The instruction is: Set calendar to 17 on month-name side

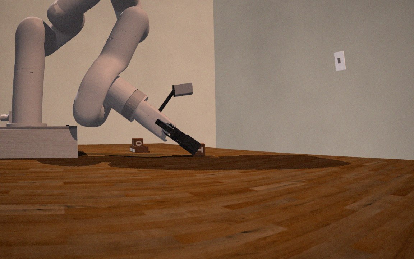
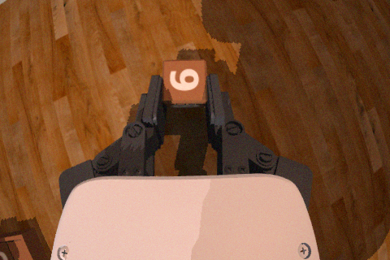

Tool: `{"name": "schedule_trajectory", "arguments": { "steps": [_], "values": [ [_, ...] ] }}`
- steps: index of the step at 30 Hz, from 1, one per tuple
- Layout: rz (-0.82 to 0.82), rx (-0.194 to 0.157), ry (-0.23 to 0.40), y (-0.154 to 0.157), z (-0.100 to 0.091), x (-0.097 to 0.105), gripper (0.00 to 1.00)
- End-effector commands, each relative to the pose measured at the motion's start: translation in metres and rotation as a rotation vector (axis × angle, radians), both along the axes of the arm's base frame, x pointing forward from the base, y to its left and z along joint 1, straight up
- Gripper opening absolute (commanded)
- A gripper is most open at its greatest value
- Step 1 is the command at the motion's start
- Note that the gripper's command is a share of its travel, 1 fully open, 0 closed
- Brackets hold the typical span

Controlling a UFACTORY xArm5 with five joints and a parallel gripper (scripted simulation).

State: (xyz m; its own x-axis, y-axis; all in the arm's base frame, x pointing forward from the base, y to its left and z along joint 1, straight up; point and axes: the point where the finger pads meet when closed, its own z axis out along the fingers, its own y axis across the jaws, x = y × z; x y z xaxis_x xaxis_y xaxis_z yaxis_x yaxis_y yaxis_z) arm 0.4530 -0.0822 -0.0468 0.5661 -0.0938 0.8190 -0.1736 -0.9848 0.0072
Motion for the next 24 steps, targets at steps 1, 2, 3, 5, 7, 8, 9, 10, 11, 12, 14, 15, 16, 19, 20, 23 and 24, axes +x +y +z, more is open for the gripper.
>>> {"name": "schedule_trajectory", "arguments": {
  "steps": [1, 2, 3, 5, 7, 8, 9, 10, 11, 12, 14, 15, 16, 19, 20, 23, 24],
  "values": [
    [0.0, -0.001, -0.003, 0.0, 0.006, 0.0, 0.27],
    [0.0, -0.001, -0.003, 0.0, 0.009, 0.0, 0.27],
    [0.0, -0.001, -0.003, 0.0, 0.012, 0.0, 0.27],
    [0.0, -0.001, -0.003, 0.0, 0.019, 0.0, 0.27],
    [0.0, -0.001, -0.003, 0.0, 0.027, 0.0, 0.27],
    [0.0, -0.001, -0.003, 0.0, 0.031, 0.0, 0.27],
    [0.0, -0.001, -0.003, 0.0, 0.036, 0.0, 0.27],
    [0.0, -0.001, -0.003, 0.0, 0.04, 0.0, 0.27],
    [0.0, -0.001, -0.003, 0.0, 0.044, 0.0, 0.27],
    [0.0, 0.0, -0.003, 0.0, 0.048, 0.0, 0.27],
    [0.0, 0.0, -0.003, 0.0, 0.052, 0.0, 0.27],
    [0.0, 0.0, -0.003, 0.0, 0.052, 0.0, 0.27],
    [0.0, 0.0, -0.003, 0.0, 0.055, 0.0, 0.27],
    [0.0, 0.0, -0.003, 0.0, 0.063, 0.0, 0.27],
    [0.0, 0.0, -0.003, 0.0, 0.065, 0.0, 0.27],
    [0.0, 0.0, -0.003, 0.0, 0.068, 0.0, 0.27],
    [0.0, 0.0, -0.003, 0.0, 0.068, 0.0, 0.27]
  ]
}}
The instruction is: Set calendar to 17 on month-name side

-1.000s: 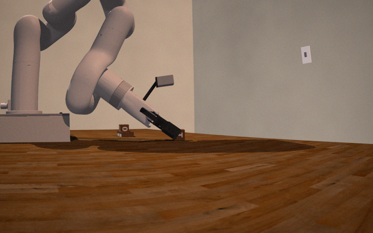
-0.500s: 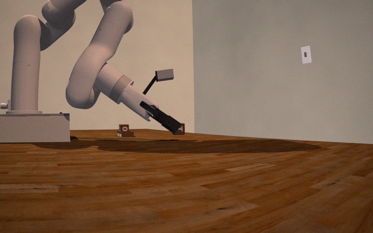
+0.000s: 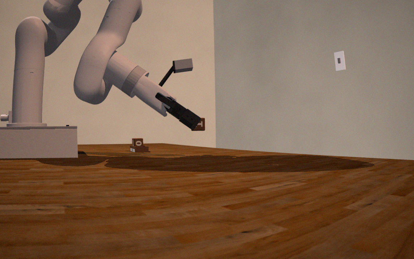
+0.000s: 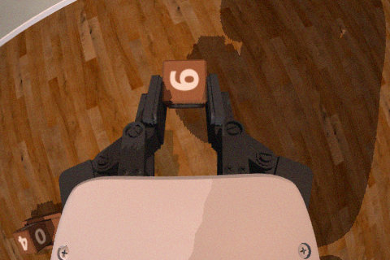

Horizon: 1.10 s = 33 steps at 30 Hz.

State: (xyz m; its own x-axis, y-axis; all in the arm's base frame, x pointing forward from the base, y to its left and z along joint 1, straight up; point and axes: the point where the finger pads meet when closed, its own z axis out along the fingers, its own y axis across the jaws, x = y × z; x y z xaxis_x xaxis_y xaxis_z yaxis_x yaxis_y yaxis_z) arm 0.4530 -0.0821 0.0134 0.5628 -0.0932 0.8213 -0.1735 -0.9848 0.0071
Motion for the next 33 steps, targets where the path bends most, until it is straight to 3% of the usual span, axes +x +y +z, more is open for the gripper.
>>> {"name": "schedule_trajectory", "arguments": {
  "steps": [1, 12, 19, 27, 33],
  "values": [
    [0.0, 0.0, 0.001, 0.0, 0.0084, 0.0003, 0.27],
    [0.0, 0.001, 0.006, -0.0001, 0.0084, 0.0006, 0.27],
    [-0.001, 0.021, 0.116, -0.0007, 0.0104, 0.0019, 0.27],
    [-0.001, 0.025, 0.141, -0.0008, 0.0108, 0.0022, 0.27],
    [-0.001, 0.043, 0.237, -0.0015, 0.0125, 0.0043, 0.27]
  ]
}}
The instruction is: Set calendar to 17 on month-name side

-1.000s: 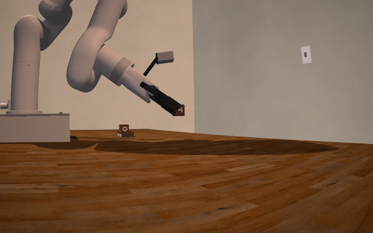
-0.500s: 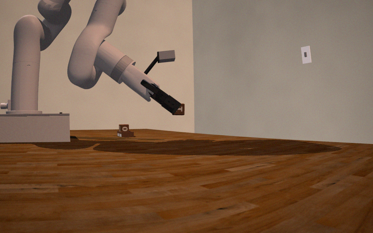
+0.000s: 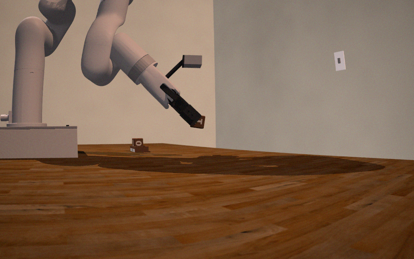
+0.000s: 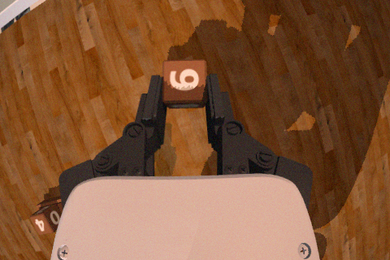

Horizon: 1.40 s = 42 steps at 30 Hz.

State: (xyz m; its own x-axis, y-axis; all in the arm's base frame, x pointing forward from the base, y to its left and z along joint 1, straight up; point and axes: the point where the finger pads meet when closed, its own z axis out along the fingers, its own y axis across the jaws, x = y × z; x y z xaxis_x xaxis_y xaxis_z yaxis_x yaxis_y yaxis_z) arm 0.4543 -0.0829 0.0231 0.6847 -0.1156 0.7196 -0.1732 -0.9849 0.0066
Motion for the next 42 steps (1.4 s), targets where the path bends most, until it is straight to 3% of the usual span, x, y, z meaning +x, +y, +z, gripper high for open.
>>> {"name": "schedule_trajectory", "arguments": {
  "steps": [1, 9, 15, 20, 29, 34, 42],
  "values": [
    [0.0, 0.016, 0.09, -0.0008, 0.0032, 0.003, 0.27],
    [-0.001, 0.021, 0.114, -0.0009, 0.0035, 0.0035, 0.27],
    [-0.006, 0.045, 0.215, -0.001, 0.0049, 0.0053, 0.27],
    [-0.007, 0.048, 0.233, -0.001, 0.0053, 0.0053, 0.27],
    [-0.008, 0.068, 0.343, -0.0016, 0.0063, 0.0075, 0.27],
    [-0.008, 0.072, 0.362, -0.0017, 0.0067, 0.0077, 0.27],
    [-0.008, 0.093, 0.48, -0.0021, 0.0076, 0.0102, 0.27]
  ]
}}
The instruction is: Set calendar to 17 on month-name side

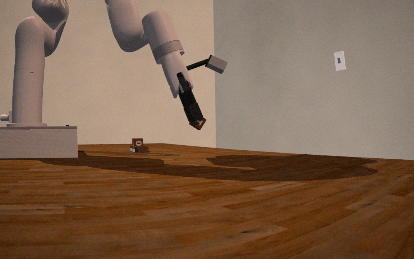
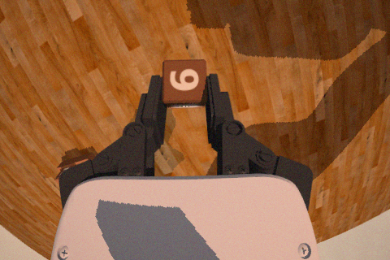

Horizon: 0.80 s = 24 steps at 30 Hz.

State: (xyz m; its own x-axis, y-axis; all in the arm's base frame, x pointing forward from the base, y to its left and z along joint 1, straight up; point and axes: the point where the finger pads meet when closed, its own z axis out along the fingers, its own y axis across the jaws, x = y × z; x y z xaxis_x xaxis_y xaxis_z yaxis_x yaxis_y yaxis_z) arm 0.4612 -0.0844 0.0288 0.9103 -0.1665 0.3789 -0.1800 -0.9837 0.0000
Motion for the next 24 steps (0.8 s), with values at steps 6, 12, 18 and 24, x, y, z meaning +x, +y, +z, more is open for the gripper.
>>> {"name": "schedule_trajectory", "arguments": {
  "steps": [6, 12, 18, 24],
  "values": [
    [0.001, 0.018, 0.1, -0.0006, 0.0017, 0.004, 0.27],
    [0.007, 0.036, 0.207, -0.0008, 0.0026, 0.0056, 0.27],
    [0.007, 0.04, 0.229, -0.0006, 0.0024, 0.0064, 0.27],
    [0.006, 0.06, 0.336, 0.0005, 0.003, 0.0087, 0.27]
  ]
}}
